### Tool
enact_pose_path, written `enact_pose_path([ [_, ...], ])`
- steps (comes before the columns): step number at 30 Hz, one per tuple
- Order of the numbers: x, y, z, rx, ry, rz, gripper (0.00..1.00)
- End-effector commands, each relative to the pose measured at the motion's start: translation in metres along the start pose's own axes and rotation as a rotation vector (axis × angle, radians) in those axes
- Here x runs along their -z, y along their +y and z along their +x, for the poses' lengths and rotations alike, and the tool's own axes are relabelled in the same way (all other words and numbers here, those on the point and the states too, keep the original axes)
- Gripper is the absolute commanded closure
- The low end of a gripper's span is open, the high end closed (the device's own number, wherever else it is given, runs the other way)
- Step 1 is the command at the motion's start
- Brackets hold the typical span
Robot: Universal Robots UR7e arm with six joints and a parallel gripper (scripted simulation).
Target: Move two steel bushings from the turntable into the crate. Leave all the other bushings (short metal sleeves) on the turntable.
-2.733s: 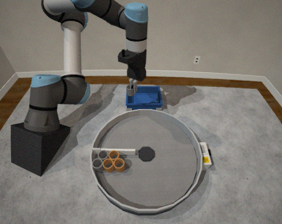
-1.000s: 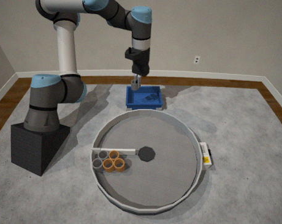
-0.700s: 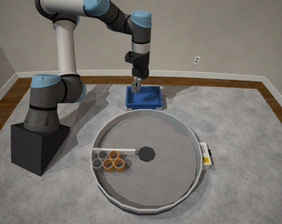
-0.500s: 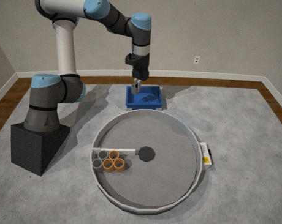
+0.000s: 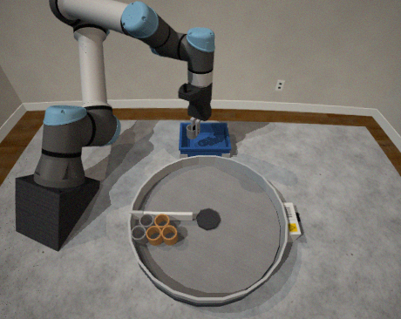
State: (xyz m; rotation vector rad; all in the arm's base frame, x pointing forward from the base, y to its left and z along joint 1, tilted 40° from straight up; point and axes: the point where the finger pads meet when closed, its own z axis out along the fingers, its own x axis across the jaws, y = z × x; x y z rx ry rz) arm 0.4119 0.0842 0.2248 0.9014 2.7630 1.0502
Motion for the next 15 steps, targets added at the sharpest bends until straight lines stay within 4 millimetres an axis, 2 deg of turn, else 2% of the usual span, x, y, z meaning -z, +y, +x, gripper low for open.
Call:
enact_pose_path([
  [1, -0.0041, 0.0004, -0.0008, 0.000, -0.002, 0.001, 1.00],
  [15, -0.0059, 0.0005, -0.0011, 0.000, -0.003, 0.001, 1.00],
])
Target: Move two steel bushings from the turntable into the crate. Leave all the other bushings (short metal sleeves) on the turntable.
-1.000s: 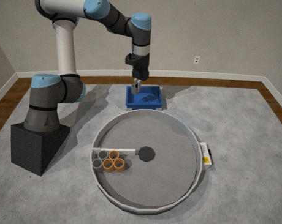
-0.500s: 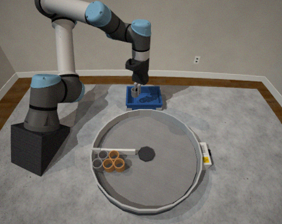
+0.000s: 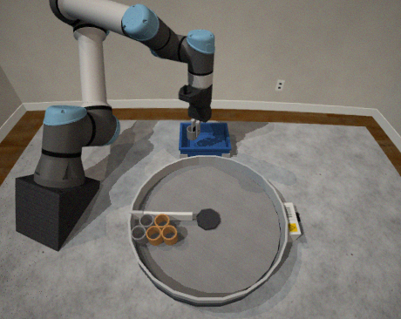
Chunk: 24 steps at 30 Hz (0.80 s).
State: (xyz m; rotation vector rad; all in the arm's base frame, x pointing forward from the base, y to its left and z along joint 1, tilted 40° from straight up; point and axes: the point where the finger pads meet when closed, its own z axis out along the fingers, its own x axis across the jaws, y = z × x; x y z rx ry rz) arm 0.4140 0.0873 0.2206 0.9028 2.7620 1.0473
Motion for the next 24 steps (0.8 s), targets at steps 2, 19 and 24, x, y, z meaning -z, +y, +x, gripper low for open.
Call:
enact_pose_path([
  [2, -0.0003, 0.0002, -0.0004, 0.000, -0.001, 0.000, 1.00],
  [19, -0.0088, 0.0002, -0.0004, 0.000, -0.001, 0.000, 1.00],
  [24, -0.0088, 0.0002, -0.0004, 0.000, -0.001, 0.000, 1.00],
])
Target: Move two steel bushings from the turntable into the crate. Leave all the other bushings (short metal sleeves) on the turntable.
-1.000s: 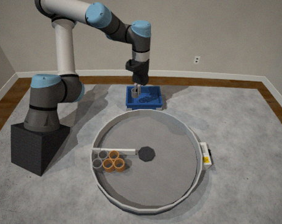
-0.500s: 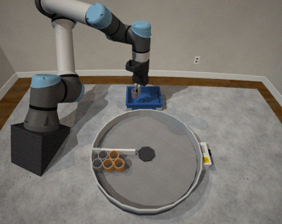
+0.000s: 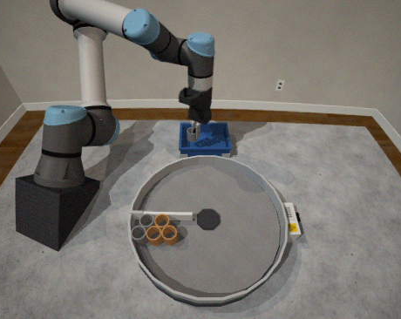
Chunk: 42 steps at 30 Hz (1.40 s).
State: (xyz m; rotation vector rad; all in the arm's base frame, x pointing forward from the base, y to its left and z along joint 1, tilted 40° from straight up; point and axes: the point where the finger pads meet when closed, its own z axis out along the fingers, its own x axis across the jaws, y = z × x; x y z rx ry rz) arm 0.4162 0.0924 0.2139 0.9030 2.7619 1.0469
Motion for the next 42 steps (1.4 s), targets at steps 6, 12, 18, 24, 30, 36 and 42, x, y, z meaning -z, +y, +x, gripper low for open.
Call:
enact_pose_path([
  [6, -0.008, 0.000, 0.000, 0.000, -0.001, 0.000, 1.00],
  [12, -0.008, 0.000, 0.000, 0.000, -0.001, 0.000, 1.00],
  [18, -0.008, 0.000, 0.000, 0.000, -0.001, 0.000, 1.00],
  [24, -0.017, 0.000, 0.000, 0.000, -0.001, 0.000, 1.00],
  [30, -0.017, 0.000, 0.000, 0.000, -0.001, 0.000, 1.00],
  [36, -0.018, 0.000, 0.000, 0.000, -0.001, 0.000, 1.00],
  [42, -0.025, 0.000, 0.000, 0.000, -0.001, 0.000, 1.00],
])
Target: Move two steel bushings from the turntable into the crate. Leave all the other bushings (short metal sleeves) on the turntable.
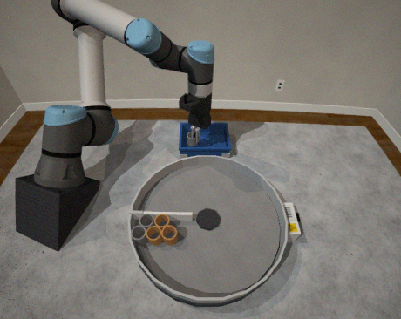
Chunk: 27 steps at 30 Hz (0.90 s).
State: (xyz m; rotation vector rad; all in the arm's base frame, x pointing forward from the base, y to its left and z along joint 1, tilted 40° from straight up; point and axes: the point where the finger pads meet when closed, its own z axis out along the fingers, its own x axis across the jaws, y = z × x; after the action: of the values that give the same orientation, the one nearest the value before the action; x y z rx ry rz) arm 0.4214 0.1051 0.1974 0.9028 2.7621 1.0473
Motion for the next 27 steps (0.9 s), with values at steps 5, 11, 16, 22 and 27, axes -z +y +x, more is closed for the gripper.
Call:
enact_pose_path([
  [5, -0.0033, 0.0002, -0.0003, 0.000, -0.001, 0.000, 1.00],
  [11, -0.0048, 0.0002, -0.0003, 0.000, -0.001, 0.000, 1.00],
  [16, -0.0116, 0.0002, -0.0003, 0.000, -0.001, 0.000, 1.00],
  [22, -0.0116, 0.0002, -0.0003, 0.000, -0.001, 0.000, 1.00],
  [27, -0.0116, 0.0002, -0.0003, 0.000, -0.001, 0.000, 1.00],
])
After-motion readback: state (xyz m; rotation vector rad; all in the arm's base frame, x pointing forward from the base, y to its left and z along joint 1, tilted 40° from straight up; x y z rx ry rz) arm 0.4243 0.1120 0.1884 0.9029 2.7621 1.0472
